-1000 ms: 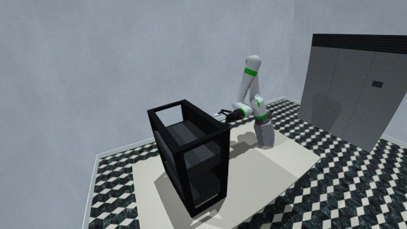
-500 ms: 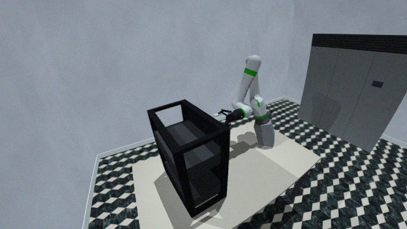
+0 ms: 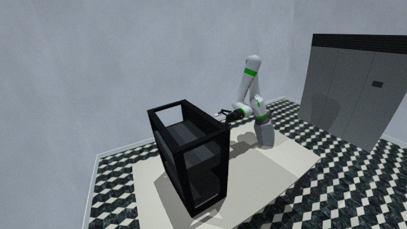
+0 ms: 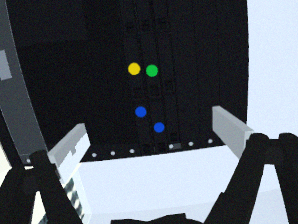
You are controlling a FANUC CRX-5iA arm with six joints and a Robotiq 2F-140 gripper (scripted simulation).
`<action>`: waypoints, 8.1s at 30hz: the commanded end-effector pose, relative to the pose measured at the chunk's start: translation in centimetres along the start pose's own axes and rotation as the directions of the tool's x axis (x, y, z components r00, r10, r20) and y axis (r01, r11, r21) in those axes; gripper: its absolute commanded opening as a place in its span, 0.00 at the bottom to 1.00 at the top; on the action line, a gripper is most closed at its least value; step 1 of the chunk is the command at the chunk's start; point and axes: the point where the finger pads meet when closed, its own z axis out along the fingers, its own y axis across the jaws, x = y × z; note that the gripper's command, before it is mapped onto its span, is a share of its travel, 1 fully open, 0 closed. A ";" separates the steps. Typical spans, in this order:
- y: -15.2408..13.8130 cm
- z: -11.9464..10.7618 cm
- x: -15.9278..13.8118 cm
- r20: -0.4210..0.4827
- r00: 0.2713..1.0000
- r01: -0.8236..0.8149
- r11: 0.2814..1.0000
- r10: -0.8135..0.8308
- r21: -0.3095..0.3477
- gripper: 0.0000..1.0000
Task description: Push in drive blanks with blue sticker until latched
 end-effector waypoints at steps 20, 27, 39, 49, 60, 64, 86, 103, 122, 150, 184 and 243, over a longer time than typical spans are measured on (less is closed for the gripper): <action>0.0 0.0 0.0 0.000 1.000 0.000 1.000 0.000 0.000 1.00; -0.1 1.2 0.7 -0.001 1.000 0.000 1.000 0.000 -0.001 1.00; -0.4 5.7 3.7 -0.001 1.000 0.000 1.000 0.000 -0.001 1.00; -0.5 6.8 4.3 -0.001 1.000 0.000 1.000 0.000 -0.001 1.00; -0.5 6.8 4.3 -0.001 1.000 0.000 1.000 0.000 -0.001 1.00; -0.5 6.8 4.3 -0.001 1.000 0.000 1.000 0.000 -0.001 1.00; -0.5 6.8 4.3 -0.001 1.000 0.000 1.000 0.000 -0.001 1.00; -0.5 6.8 4.3 -0.001 1.000 0.000 1.000 0.000 -0.001 1.00; -0.5 6.8 4.3 -0.001 1.000 0.000 1.000 0.000 -0.001 1.00; -0.5 6.7 1.6 -0.001 1.000 0.000 1.000 0.000 -0.001 1.00; -0.6 6.5 -5.4 -0.001 1.000 0.000 1.000 0.000 -0.001 1.00; -0.6 6.5 -5.4 -0.001 1.000 0.000 1.000 0.000 -0.001 1.00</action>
